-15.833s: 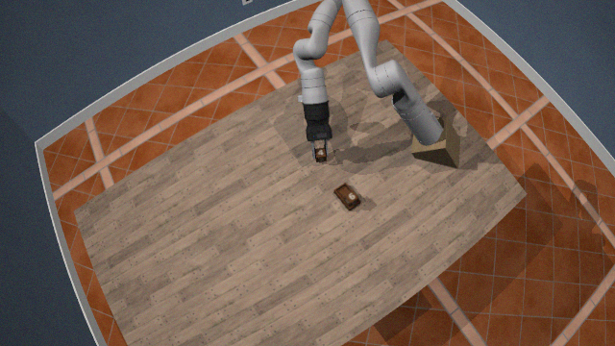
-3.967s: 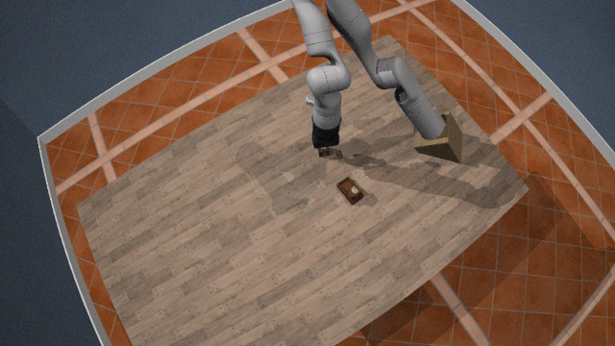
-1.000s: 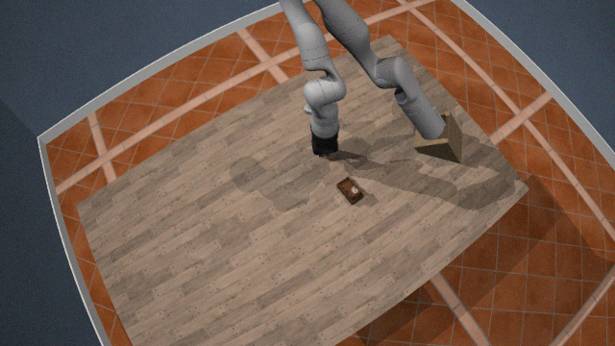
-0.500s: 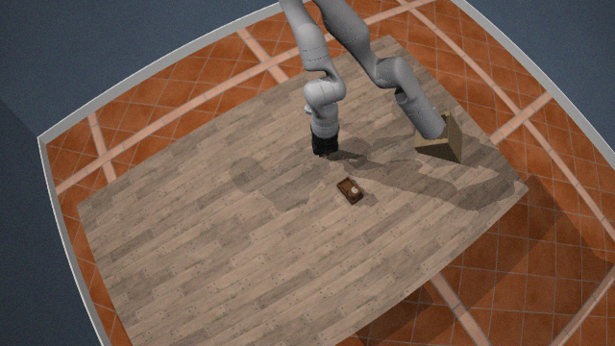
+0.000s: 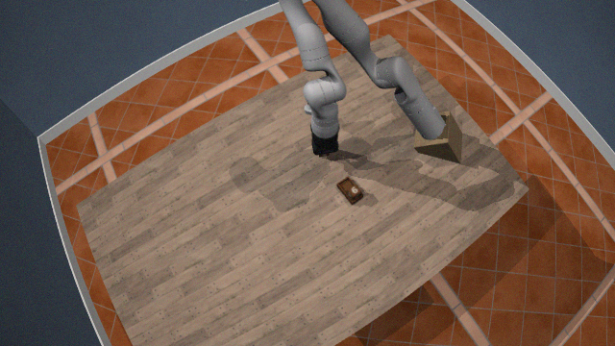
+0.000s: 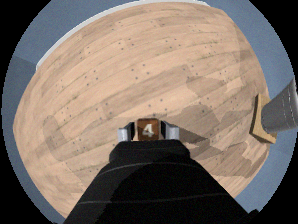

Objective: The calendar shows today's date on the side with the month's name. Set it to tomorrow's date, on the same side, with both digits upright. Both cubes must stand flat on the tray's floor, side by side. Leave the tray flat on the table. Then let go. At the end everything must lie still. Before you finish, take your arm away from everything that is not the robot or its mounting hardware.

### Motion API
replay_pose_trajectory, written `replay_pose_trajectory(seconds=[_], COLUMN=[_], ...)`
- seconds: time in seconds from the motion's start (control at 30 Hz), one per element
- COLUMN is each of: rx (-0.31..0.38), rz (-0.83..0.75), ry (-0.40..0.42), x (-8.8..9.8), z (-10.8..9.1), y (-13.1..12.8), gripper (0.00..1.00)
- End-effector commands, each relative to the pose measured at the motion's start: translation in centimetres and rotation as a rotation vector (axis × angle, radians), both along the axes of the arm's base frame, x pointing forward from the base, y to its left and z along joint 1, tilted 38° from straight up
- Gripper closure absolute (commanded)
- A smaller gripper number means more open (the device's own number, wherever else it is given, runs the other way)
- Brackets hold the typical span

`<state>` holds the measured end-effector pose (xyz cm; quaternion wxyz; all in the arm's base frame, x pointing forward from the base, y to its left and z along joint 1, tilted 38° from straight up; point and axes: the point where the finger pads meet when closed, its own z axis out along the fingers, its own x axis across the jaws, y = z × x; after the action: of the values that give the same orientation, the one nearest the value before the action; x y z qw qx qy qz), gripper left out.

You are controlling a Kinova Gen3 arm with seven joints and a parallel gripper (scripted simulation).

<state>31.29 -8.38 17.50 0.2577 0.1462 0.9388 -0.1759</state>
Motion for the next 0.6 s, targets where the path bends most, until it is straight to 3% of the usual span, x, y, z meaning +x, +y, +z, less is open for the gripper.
replay_pose_trajectory(seconds=[0.0,0.17,0.2,0.57], rx=[0.000,0.000,0.000,0.000], rz=[0.000,0.000,0.000,0.000], ry=[-0.001,-0.001,-0.001,-0.001], x=[0.01,0.01,0.01,0.01], z=[0.01,0.01,0.01,0.01], y=[0.02,0.02,0.02,0.02], gripper=[0.10,0.10,0.40,0.40])
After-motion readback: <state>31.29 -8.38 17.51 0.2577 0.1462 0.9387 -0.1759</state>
